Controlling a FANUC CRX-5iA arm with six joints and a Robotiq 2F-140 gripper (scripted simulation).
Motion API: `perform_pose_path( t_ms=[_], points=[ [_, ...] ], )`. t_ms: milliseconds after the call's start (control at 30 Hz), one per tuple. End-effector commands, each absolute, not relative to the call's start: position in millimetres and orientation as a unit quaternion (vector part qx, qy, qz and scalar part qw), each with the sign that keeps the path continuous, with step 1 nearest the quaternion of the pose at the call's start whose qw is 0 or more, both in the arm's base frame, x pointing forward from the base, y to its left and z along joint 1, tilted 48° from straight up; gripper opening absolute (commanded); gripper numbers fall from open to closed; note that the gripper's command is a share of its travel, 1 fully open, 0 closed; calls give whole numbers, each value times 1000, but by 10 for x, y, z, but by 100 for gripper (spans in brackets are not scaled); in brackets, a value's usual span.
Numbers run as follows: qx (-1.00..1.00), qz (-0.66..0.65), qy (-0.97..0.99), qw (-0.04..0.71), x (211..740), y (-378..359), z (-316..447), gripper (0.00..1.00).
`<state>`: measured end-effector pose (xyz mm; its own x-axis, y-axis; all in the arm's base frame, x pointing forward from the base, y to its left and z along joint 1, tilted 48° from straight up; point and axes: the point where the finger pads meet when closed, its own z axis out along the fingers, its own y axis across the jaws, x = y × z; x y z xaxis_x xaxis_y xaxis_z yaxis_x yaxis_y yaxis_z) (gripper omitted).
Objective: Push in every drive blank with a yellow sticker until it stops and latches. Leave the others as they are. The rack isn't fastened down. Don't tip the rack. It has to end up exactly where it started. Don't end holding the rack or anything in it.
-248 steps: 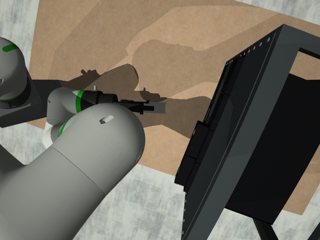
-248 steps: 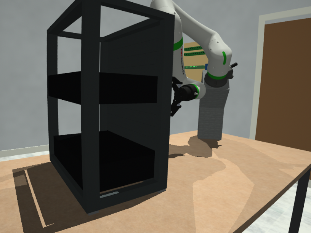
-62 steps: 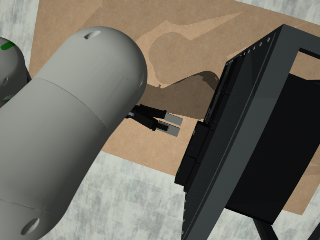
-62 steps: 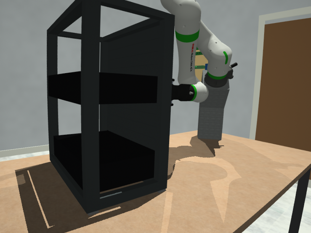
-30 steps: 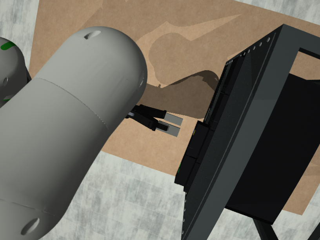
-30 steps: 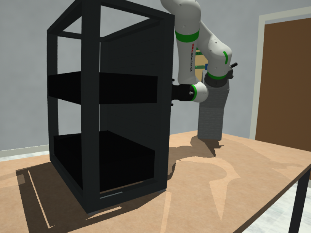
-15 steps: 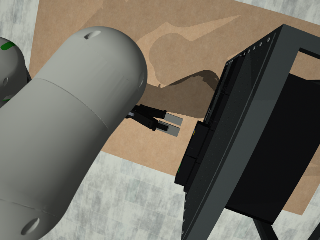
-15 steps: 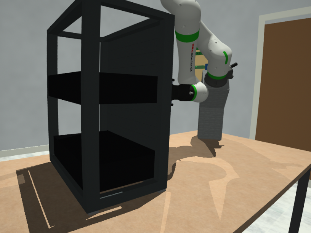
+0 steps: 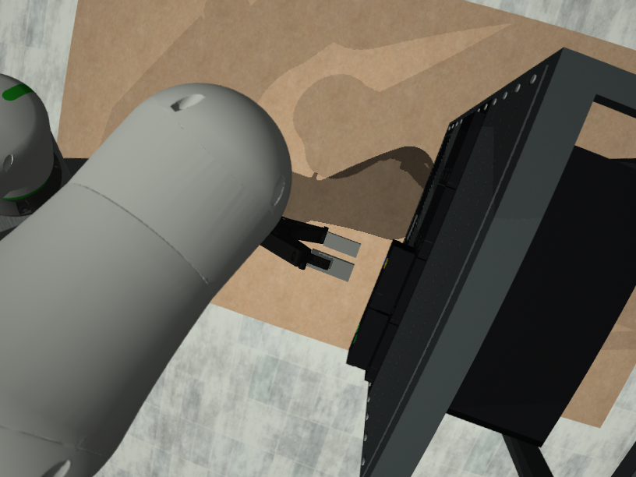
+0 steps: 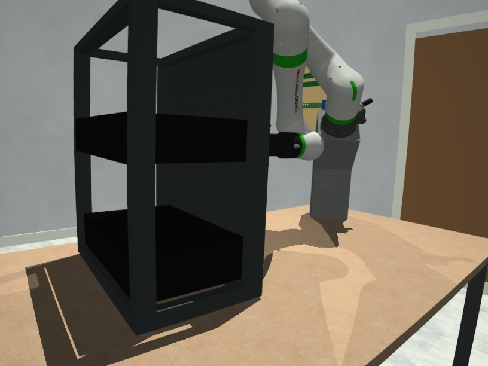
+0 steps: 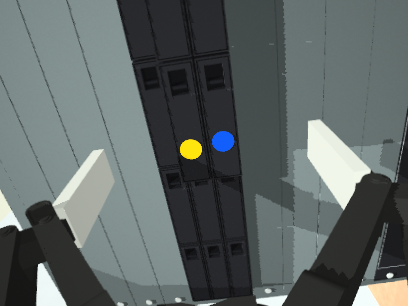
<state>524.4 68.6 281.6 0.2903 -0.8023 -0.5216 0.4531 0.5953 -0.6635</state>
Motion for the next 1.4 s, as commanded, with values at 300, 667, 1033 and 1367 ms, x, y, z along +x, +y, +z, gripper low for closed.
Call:
perform_pose_path(
  t_ms=[300, 667, 1033, 1367],
  points=[
    [-200, -403, 438, 778, 5396, 269, 2546, 100],
    [-200, -403, 438, 778, 5546, -144, 2279, 100],
    [-200, -403, 438, 778, 5596, -282, 2189, 100],
    [-200, -403, 438, 778, 5596, -282, 2189, 100]
  ],
)
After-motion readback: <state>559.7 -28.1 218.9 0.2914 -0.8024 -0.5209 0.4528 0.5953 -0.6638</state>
